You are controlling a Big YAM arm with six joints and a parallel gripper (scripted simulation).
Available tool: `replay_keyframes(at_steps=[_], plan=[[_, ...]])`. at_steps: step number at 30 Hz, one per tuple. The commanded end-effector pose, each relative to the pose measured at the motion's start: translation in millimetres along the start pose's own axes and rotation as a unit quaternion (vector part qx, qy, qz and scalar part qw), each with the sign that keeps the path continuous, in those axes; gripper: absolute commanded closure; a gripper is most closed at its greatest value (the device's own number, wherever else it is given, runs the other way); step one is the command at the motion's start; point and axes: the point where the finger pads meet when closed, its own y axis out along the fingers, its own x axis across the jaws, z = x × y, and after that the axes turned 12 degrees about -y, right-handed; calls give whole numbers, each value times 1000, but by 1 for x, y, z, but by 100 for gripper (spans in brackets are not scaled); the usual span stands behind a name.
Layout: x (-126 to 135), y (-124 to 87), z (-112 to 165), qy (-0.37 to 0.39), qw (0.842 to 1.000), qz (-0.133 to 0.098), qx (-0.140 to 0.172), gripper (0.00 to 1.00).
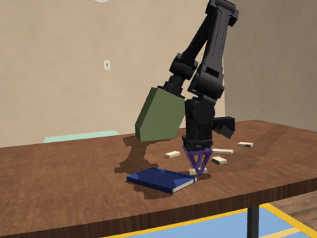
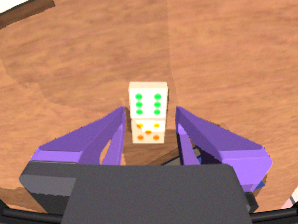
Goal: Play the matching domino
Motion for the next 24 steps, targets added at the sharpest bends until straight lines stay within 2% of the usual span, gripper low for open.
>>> replay_keyframes(at_steps=[1, 2, 11, 18, 19, 24], plan=[[6, 2, 17, 17, 1000, 1, -3, 58], [-3, -5, 2, 1, 1000, 5, 1, 58], [7, 3, 16, 17, 1000, 1, -3, 58], [7, 3, 16, 17, 1000, 1, -3, 58], [-3, -5, 2, 1, 1000, 5, 1, 58], [3, 0, 10, 10, 1000, 2, -1, 58]])
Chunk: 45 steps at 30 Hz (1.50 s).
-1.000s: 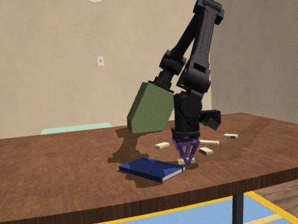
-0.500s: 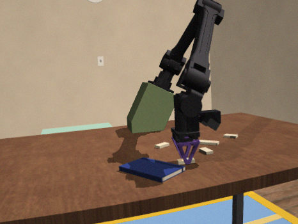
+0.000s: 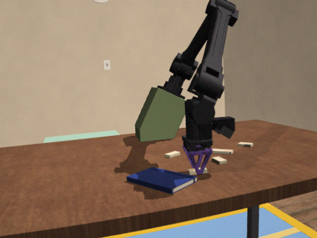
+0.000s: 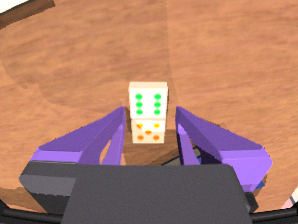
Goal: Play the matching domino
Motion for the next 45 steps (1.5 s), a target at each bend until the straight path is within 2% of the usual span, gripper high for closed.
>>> replay_keyframes(at_steps=[1, 11, 12, 21, 28, 29, 38, 45], plan=[[4, 0, 12, 12, 1000, 2, -2, 58], [7, 3, 16, 17, 1000, 0, -3, 58], [-1, -4, 2, 2, 1000, 3, 0, 58], [7, 2, 16, 17, 1000, 1, -3, 58], [7, 2, 16, 17, 1000, 1, -3, 58], [0, -3, 2, 2, 1000, 3, 0, 79], [7, 3, 16, 17, 1000, 0, -3, 79], [7, 3, 16, 17, 1000, 0, -3, 79]])
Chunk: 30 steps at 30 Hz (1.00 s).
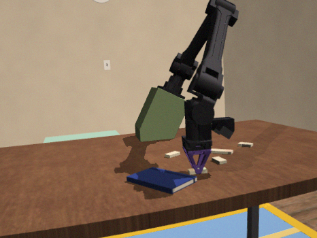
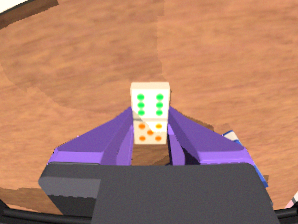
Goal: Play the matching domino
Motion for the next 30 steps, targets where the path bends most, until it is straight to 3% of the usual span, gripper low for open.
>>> replay_keyframes(at_steps=[1, 10, 17, 18, 30], plan=[[-3, -5, 2, 1, 1000, 5, 1, 79], [4, 2, 16, 16, 1000, 3, -2, 79], [4, 2, 16, 16, 1000, 3, -2, 79], [-3, -5, 2, 1, 1000, 5, 1, 79], [4, 1, 16, 16, 1000, 3, -2, 79]])
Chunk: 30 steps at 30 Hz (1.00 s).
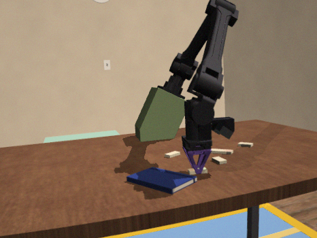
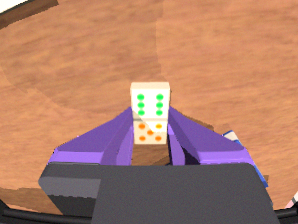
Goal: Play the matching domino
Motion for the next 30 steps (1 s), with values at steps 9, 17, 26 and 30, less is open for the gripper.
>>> replay_keyframes(at_steps=[9, 17, 26, 30], plan=[[0, -2, 9, 7, 1000, 4, -1, 79], [4, 1, 16, 16, 1000, 3, -2, 79], [0, -22, 9, 7, 1000, 5, 0, 79], [4, -35, 15, 13, 1000, 4, -2, 79]])
